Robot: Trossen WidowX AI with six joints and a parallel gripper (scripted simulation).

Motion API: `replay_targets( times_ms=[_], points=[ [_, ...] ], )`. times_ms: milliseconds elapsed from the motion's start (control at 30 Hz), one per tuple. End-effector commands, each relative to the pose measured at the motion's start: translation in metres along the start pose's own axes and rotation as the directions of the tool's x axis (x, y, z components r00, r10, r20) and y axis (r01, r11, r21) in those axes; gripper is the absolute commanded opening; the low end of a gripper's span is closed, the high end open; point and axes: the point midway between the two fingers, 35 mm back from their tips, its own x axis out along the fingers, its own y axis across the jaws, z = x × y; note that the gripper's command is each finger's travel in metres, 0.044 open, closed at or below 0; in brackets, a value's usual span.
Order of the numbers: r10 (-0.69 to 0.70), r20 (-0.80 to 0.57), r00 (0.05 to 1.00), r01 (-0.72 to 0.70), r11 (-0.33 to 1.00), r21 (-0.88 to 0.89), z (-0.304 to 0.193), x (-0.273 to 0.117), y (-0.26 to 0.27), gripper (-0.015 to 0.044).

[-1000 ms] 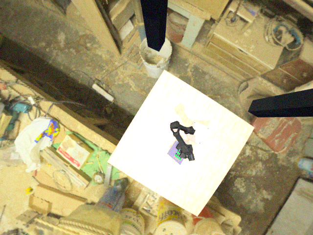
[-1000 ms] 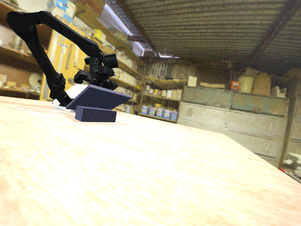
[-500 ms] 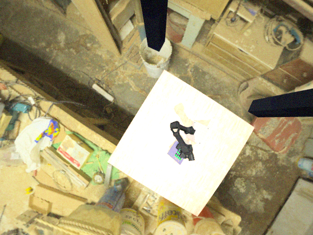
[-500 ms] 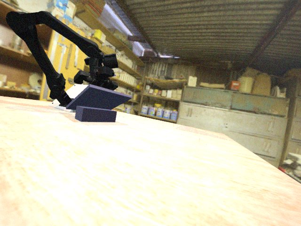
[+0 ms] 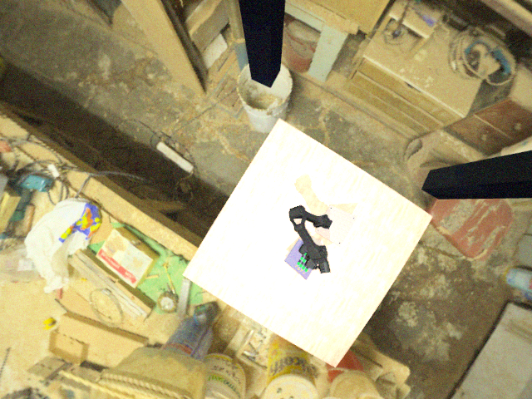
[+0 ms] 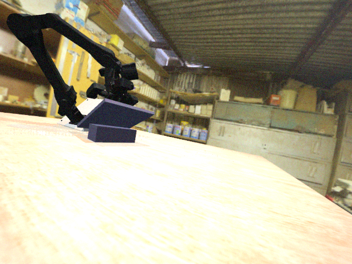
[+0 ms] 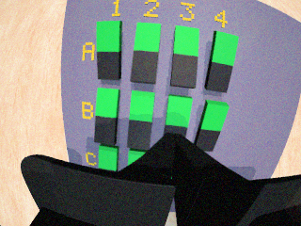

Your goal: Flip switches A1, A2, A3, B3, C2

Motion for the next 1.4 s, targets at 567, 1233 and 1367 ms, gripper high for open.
replay_targets(
  times_ms=[567,1233,1367],
  points=[
    [-0.003,-0.028,1.0,0.003,1.0,-0.003,0.0,-0.064,0.001,0.0],
    [-0.003,-0.001,1.0,0.003,1.0,-0.002,-0.04,-0.03,0.021,0.0],
    [-0.004,-0.001,1.0,0.004,1.0,-0.002,-0.04,-0.021,0.021,0.0]
  ],
)
